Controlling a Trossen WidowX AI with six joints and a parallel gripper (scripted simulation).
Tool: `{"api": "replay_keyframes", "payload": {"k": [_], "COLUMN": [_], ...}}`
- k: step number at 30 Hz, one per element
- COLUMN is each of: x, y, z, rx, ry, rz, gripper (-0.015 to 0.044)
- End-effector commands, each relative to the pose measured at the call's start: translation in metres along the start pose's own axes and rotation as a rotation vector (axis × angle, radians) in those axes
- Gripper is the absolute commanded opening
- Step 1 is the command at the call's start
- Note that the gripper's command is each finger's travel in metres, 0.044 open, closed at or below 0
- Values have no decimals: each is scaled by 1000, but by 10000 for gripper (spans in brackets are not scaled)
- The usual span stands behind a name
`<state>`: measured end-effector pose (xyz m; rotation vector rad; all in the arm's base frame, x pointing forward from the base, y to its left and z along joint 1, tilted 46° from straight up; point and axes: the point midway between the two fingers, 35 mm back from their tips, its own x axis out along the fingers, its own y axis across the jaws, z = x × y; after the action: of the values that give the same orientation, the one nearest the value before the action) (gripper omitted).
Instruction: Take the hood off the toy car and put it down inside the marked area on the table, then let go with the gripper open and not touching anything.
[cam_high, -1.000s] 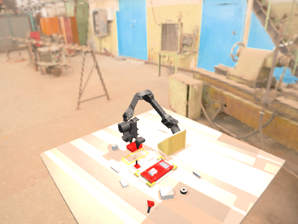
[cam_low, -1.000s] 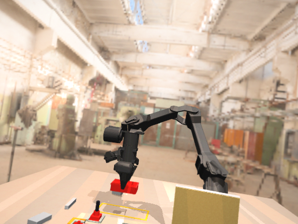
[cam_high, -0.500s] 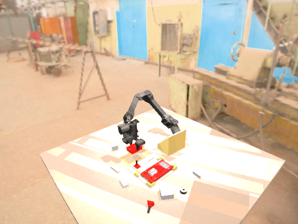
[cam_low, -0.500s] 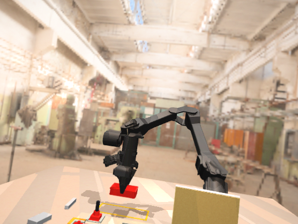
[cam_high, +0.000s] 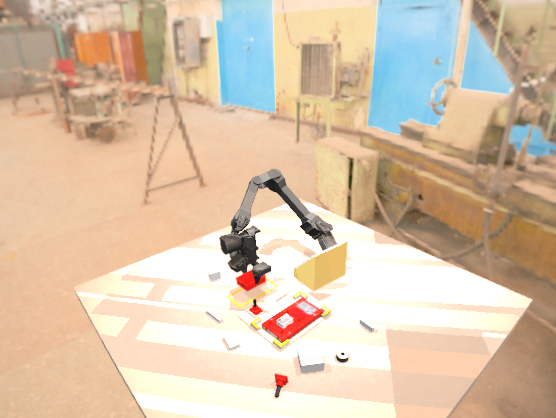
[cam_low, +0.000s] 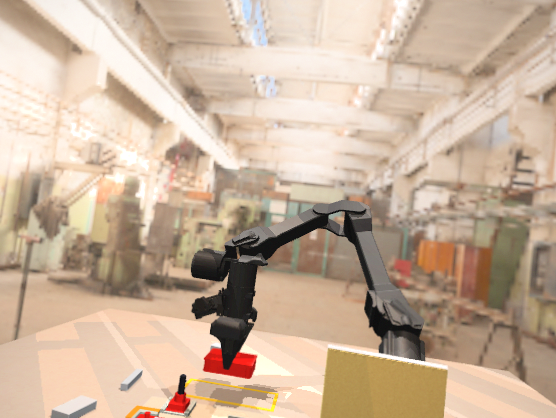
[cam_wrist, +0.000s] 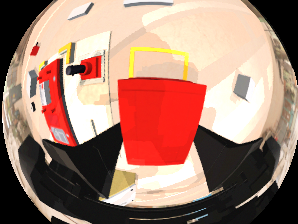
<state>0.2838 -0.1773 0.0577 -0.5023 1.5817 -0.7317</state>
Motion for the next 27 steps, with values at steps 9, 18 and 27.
{"api": "replay_keyframes", "payload": {"k": [9,18,27], "x": [12,21,28], "y": [1,0,0], "z": [-3,-4,-5], "rx": [-11,-11,-11], "ry": [6,6,6], "rz": [-5,-6,-8], "gripper": [0,0,0]}}
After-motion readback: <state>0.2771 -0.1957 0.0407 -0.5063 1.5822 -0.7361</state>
